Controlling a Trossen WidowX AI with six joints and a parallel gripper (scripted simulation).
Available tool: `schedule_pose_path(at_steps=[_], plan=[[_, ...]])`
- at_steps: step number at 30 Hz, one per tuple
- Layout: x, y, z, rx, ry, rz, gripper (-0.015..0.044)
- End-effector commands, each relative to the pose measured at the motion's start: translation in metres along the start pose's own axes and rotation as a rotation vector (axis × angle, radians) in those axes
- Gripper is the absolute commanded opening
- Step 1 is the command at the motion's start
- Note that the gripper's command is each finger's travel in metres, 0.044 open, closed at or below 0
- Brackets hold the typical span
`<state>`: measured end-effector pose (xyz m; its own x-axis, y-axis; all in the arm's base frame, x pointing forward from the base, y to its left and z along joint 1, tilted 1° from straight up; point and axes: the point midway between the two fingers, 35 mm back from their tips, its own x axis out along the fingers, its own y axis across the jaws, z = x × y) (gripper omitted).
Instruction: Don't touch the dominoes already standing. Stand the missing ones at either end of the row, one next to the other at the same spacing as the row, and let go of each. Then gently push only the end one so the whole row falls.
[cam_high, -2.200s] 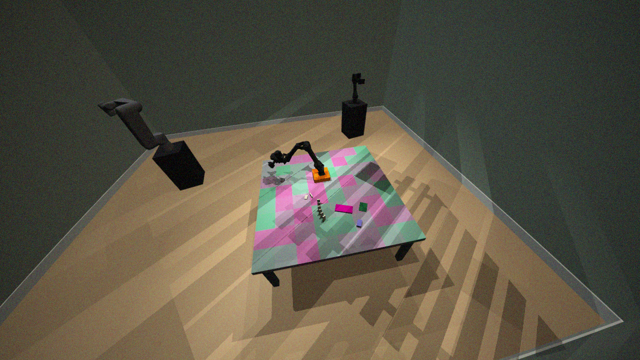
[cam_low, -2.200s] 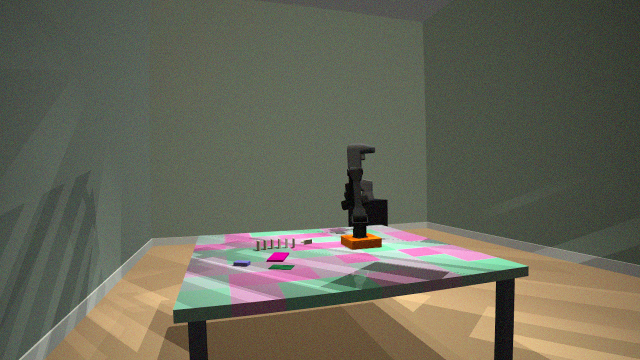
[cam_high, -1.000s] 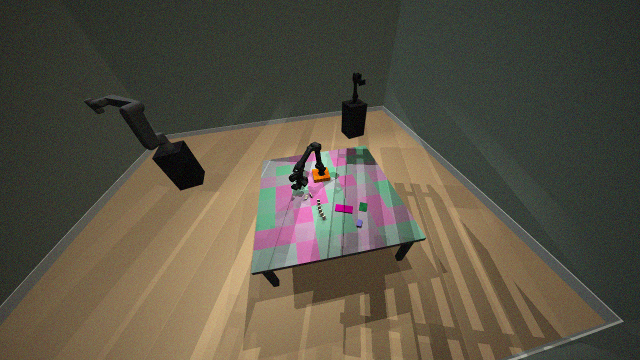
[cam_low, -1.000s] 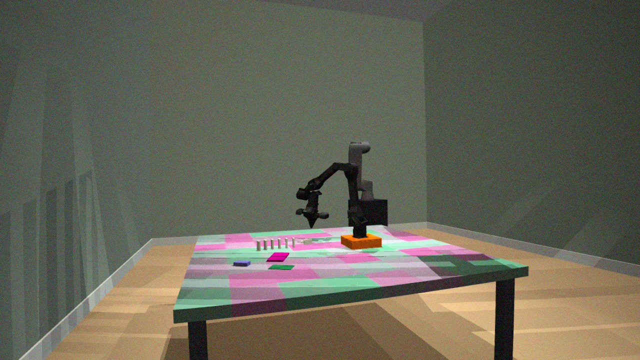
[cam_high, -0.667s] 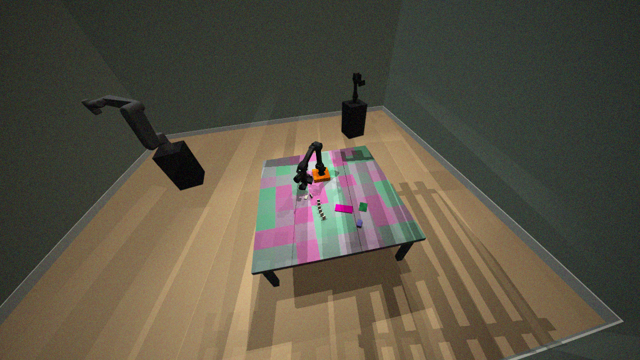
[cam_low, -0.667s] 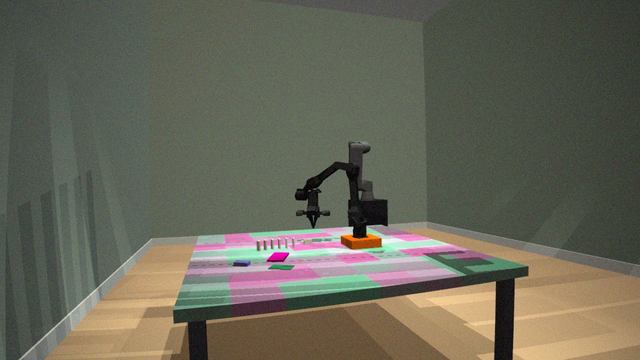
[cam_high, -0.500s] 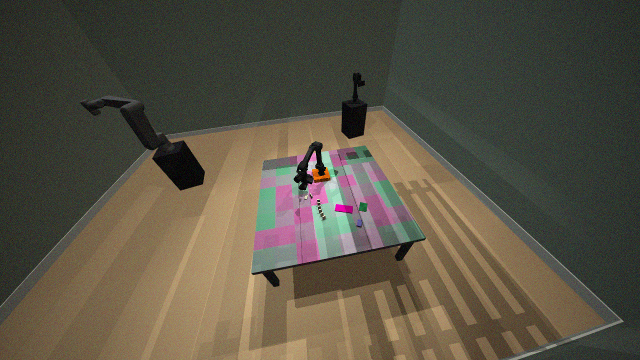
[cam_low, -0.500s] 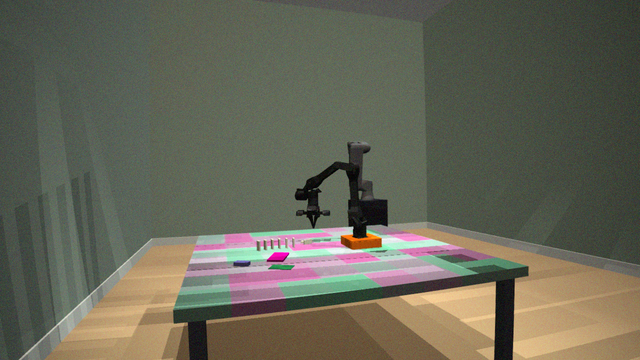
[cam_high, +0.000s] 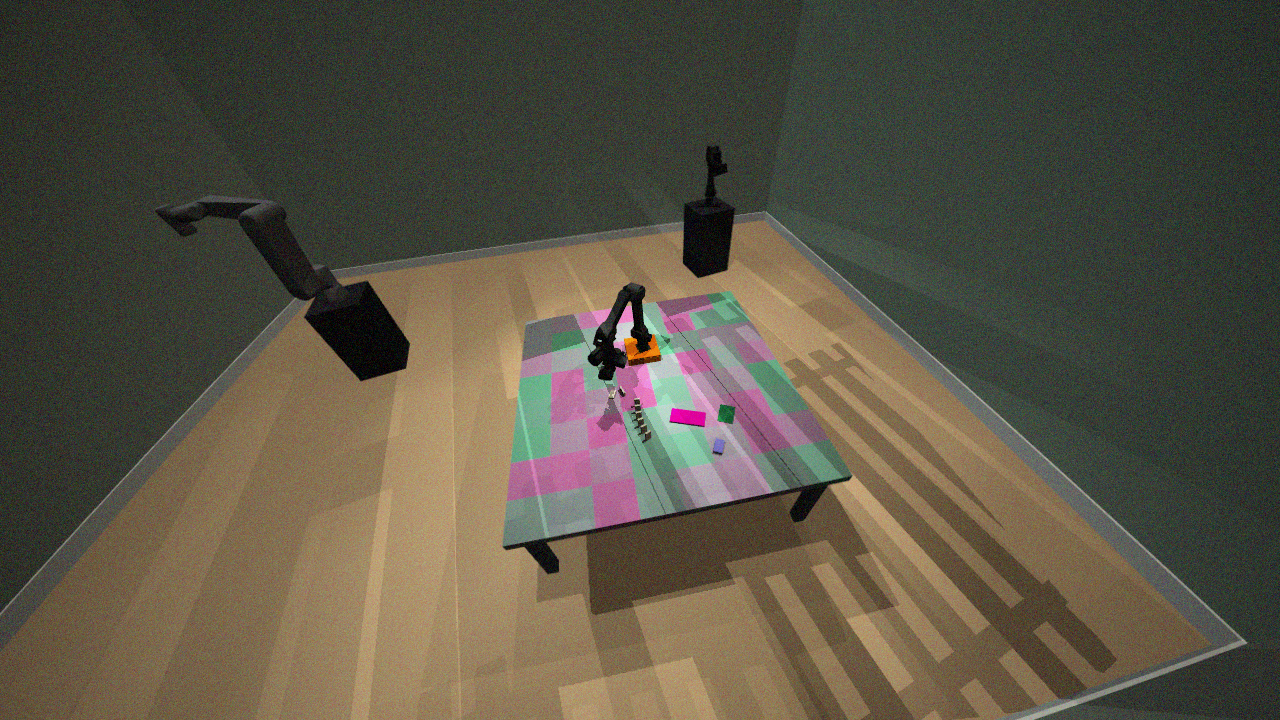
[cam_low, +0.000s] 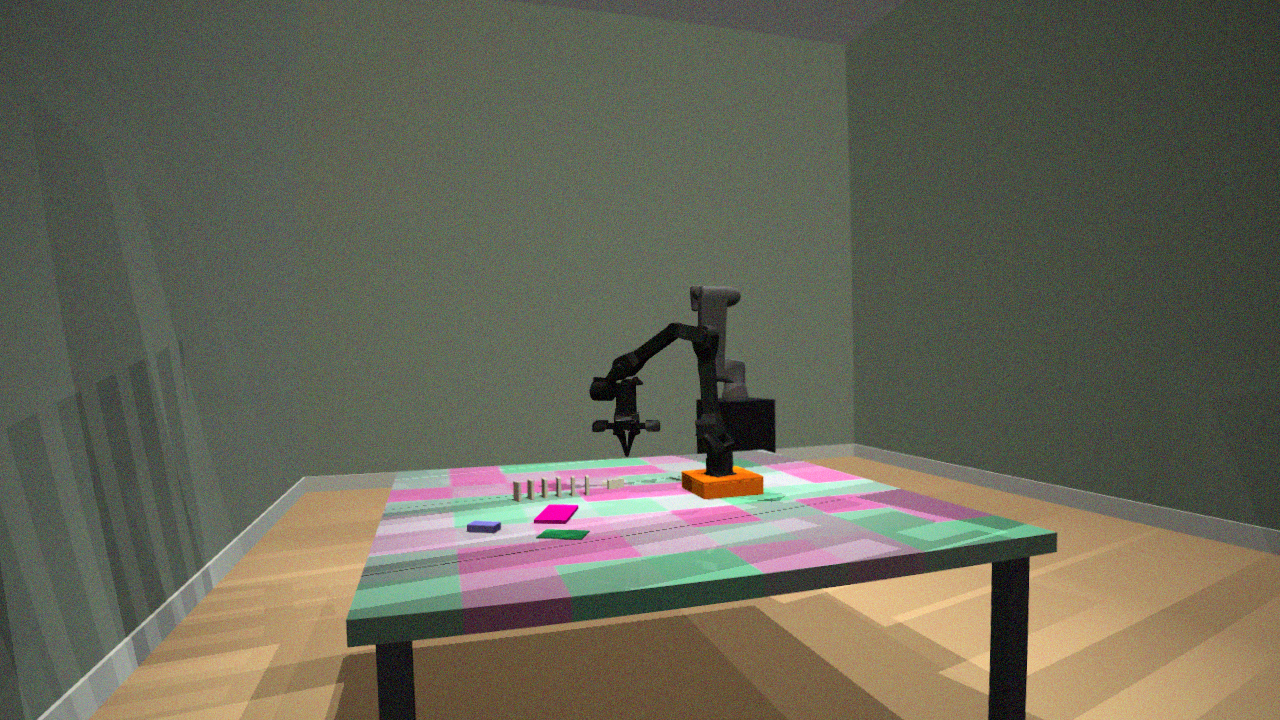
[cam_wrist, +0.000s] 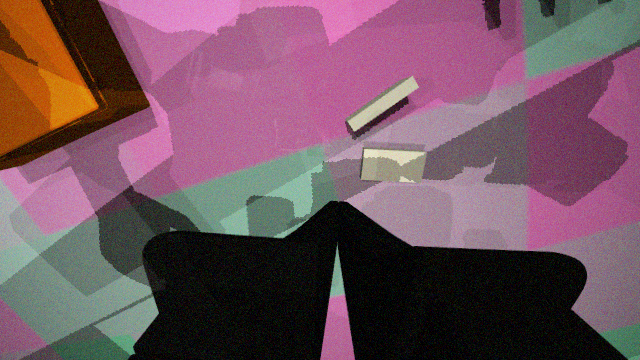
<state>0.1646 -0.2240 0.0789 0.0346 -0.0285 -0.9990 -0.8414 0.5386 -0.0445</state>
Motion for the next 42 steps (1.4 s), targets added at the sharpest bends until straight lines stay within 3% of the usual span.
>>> schedule_pose_path(at_steps=[1, 21, 23, 28, 42], plan=[[0.000, 0.000, 0.001, -0.006, -0.004, 0.001, 0.0000], [0.000, 0.000, 0.001, -0.006, -0.004, 0.001, 0.0000], [0.010, -0.002, 0.000, -0.006, -0.004, 0.001, 0.0000], [0.078, -0.009, -0.001, -0.006, -0.004, 0.000, 0.0000], [0.079, -0.021, -0.002, -0.006, -0.004, -0.001, 0.0000]])
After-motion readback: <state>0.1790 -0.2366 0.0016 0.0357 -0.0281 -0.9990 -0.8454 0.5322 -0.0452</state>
